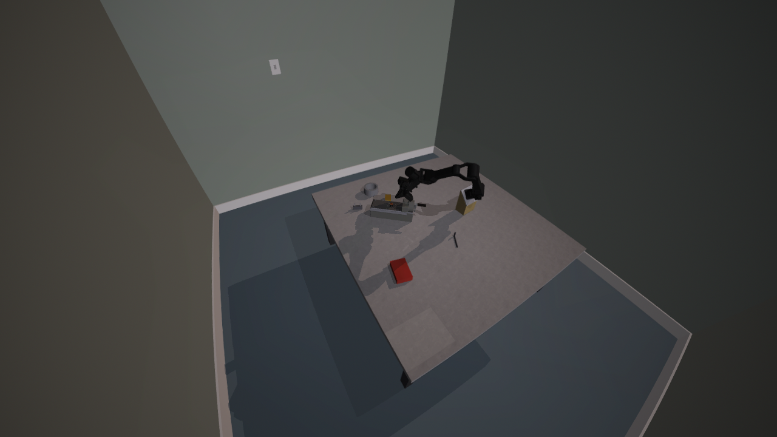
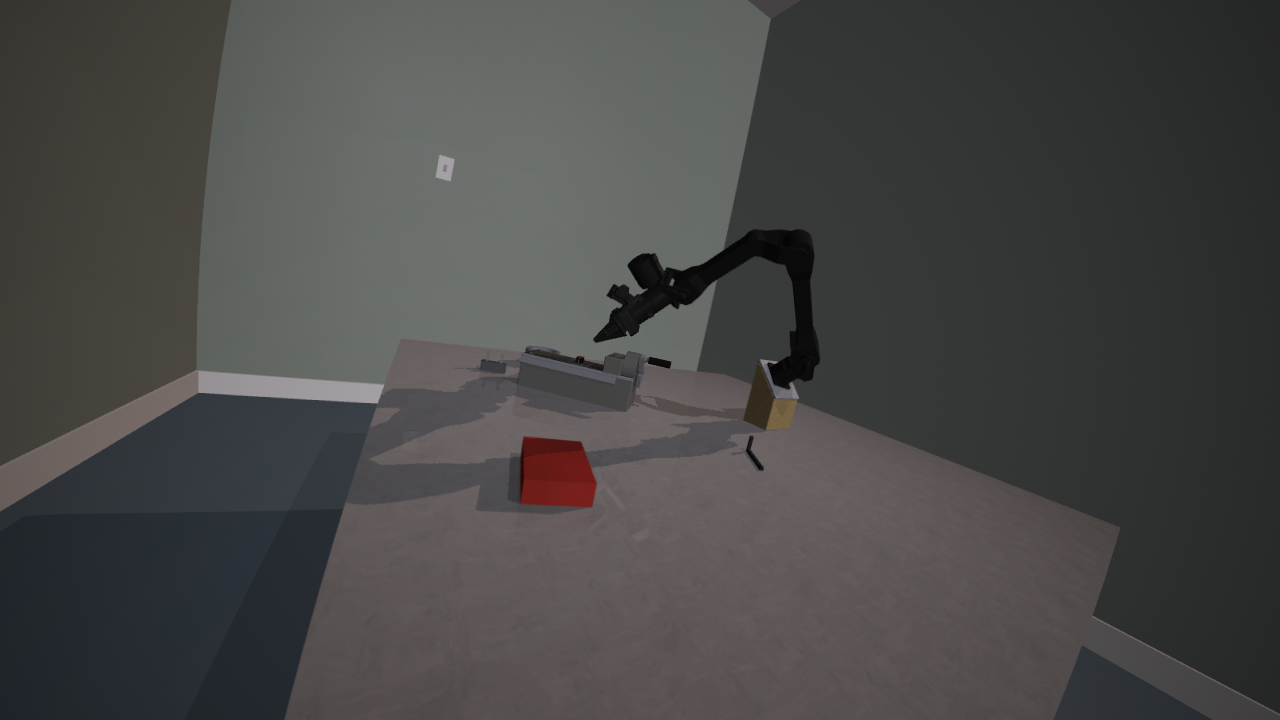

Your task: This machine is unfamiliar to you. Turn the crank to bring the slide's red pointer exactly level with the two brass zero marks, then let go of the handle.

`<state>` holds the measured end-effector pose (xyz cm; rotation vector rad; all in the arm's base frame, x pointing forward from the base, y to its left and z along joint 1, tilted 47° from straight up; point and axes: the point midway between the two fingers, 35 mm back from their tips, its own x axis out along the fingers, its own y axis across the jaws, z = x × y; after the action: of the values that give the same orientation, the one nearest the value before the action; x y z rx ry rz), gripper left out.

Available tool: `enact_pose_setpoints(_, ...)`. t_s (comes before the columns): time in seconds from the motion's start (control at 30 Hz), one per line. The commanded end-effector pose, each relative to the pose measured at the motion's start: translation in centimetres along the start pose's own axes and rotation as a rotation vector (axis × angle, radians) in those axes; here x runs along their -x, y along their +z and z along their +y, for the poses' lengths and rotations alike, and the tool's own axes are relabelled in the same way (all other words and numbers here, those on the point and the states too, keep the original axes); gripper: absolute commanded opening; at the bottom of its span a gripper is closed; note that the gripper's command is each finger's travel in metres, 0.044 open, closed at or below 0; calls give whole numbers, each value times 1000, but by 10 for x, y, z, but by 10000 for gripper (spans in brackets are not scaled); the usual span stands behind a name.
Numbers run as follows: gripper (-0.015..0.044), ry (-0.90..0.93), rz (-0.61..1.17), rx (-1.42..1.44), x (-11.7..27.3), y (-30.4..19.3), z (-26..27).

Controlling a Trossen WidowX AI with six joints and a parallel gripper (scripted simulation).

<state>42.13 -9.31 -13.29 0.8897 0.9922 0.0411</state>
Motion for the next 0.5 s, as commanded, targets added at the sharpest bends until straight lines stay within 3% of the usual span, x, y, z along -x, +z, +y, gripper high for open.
enact_pose_setpoints(0.0, 0, -5, 0, -7, 0, -1, -1)
enact_pose_setpoints(0.43, 0, 0, 0, 0, 0, 0, 0)
enact_pose_setpoints(0.47, 26, 0, 0, 0, 0, 0, 0)
